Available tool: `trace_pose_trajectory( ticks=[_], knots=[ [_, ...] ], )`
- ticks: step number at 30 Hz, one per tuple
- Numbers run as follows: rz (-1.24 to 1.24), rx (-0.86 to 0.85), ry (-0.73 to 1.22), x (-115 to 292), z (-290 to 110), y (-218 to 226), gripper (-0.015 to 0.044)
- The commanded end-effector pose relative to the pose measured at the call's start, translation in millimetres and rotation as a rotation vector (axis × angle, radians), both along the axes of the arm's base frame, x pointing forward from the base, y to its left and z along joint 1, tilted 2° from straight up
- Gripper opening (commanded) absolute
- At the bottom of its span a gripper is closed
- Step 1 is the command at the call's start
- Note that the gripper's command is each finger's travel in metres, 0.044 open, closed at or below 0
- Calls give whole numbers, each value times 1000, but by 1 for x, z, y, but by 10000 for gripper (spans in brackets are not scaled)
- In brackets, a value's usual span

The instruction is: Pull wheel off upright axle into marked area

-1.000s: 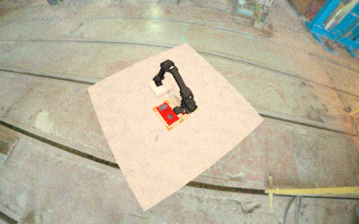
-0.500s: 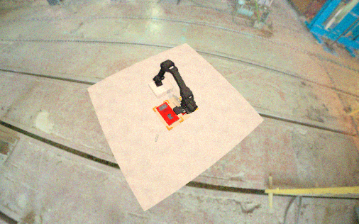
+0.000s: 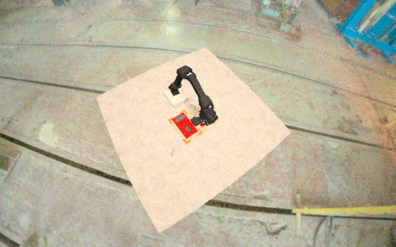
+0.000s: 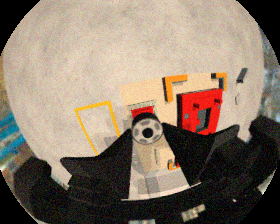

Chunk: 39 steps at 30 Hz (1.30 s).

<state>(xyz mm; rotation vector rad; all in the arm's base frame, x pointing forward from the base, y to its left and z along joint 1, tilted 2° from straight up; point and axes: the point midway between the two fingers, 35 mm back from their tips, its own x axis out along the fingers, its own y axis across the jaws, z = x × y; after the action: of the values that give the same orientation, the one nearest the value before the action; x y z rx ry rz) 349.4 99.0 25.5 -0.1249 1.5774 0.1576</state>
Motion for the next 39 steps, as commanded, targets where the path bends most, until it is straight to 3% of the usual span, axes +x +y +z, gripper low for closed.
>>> trace_pose_trajectory(
  ticks=[1,39],
  knots=[
    [-1,1,-10,2,6,0,0],
    [-2,-1,-13,2,19,0,0]
  ],
)
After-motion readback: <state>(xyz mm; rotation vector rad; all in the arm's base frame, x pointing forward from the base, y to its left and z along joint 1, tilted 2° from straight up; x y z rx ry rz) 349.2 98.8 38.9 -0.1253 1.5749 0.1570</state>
